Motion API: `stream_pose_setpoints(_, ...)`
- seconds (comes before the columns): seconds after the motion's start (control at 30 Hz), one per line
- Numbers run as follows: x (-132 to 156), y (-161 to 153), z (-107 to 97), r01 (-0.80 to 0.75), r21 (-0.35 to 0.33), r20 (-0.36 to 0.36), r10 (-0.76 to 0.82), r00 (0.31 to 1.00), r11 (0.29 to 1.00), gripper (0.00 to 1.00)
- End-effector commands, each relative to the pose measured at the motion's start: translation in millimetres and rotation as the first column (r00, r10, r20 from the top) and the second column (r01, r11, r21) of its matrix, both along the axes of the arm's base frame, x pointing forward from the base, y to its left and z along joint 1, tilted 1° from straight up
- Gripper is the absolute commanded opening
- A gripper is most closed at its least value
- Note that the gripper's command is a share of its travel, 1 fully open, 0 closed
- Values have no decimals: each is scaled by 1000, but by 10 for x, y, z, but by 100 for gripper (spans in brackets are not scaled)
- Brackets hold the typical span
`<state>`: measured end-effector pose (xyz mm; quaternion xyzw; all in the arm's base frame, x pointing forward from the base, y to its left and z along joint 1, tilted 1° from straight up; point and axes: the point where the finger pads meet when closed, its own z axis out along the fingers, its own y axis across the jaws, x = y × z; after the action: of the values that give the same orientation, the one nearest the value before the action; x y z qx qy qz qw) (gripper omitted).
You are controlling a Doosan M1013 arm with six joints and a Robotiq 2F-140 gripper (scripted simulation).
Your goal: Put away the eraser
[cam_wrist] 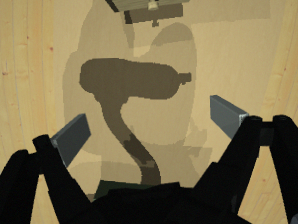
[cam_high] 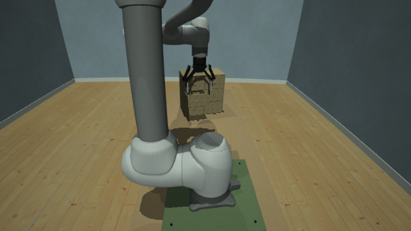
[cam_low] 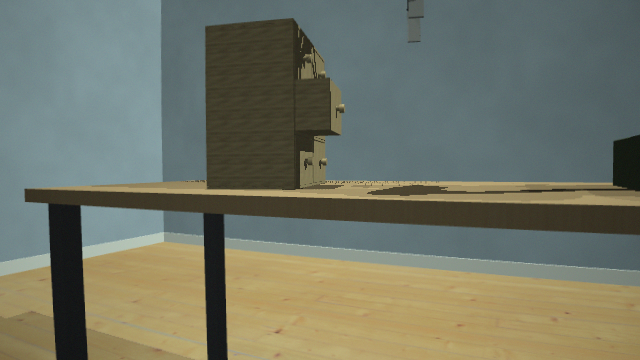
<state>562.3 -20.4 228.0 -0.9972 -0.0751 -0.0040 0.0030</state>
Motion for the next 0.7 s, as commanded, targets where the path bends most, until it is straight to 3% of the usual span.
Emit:
stream_pose_setpoints(0.0,0,0,1,0,0,0,0,1000,1000,100)
stream_pose_setpoints(0.17,-10,-6,-2,0,0,0,0,1000,1000,100)
stream_pose_setpoints(0.3,-179,-107,-43,0,0,0,0,1000,1000,100)
stream_pose_setpoints(0.4,-684,-359,-182,0,0,0,0,1000,1000,100)
stream_pose_setpoints(0.67,-869,-435,-240,0,0,2,0,1000,1000,100)
